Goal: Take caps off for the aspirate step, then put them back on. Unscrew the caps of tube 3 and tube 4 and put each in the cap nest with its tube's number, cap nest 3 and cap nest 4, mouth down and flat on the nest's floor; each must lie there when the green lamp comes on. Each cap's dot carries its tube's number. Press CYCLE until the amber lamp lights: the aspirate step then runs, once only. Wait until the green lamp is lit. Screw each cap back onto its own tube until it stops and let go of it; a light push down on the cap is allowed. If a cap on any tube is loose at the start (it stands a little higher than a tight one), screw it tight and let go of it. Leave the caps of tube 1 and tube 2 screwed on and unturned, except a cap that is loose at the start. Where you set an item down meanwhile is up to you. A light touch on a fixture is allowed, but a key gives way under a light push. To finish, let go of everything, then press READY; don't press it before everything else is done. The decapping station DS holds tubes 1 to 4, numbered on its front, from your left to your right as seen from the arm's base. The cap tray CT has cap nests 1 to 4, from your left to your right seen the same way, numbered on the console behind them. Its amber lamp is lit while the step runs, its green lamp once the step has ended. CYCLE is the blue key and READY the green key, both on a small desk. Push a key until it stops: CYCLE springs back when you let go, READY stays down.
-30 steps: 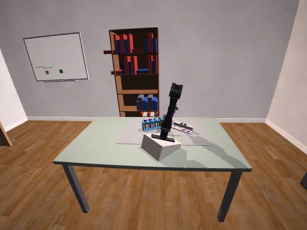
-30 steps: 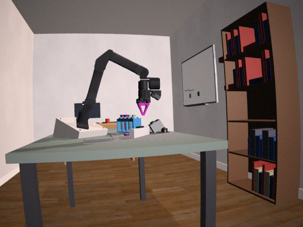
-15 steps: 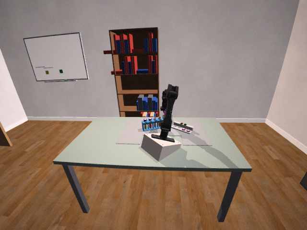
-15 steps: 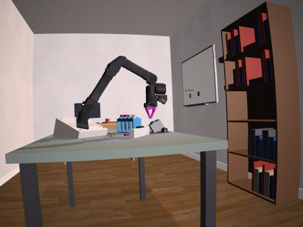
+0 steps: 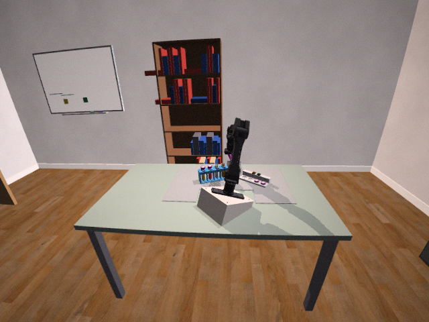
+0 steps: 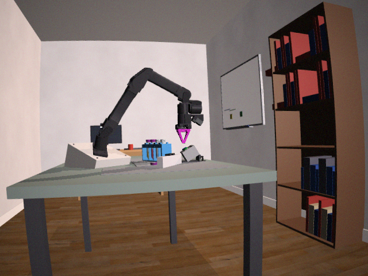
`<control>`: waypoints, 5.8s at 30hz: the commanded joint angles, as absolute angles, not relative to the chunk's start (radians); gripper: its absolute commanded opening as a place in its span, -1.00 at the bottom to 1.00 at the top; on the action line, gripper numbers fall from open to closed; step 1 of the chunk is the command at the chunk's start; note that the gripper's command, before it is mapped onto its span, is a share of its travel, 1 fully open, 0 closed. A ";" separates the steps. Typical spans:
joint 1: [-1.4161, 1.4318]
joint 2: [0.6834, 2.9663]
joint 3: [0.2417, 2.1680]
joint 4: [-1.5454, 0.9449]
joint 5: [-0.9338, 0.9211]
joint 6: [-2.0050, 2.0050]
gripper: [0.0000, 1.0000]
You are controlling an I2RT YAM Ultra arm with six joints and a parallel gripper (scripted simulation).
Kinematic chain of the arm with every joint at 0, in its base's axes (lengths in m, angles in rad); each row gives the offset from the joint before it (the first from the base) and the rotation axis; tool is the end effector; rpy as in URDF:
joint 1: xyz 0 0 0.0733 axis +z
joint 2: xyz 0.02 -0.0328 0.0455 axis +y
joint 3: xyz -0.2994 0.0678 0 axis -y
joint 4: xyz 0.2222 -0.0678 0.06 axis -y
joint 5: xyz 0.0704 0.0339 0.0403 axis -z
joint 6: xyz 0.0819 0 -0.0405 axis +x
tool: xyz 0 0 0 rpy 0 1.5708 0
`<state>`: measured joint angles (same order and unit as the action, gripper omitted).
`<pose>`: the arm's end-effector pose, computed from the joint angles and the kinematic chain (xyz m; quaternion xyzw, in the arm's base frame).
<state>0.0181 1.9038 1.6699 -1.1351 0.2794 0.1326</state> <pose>0.3779 -0.0146 0.2625 0.0704 0.9828 -0.1306 0.1099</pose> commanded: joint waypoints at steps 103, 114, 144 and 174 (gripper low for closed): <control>0.001 1.914 1.602 -1.023 0.277 0.116 -1.00; 0.001 1.914 1.602 -1.023 0.277 0.116 -1.00; 0.000 1.916 1.598 -1.018 0.277 0.115 -1.00; 0.000 1.916 1.598 -1.018 0.277 0.115 -1.00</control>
<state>-0.0013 1.9213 1.5959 -1.0298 0.2775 0.1169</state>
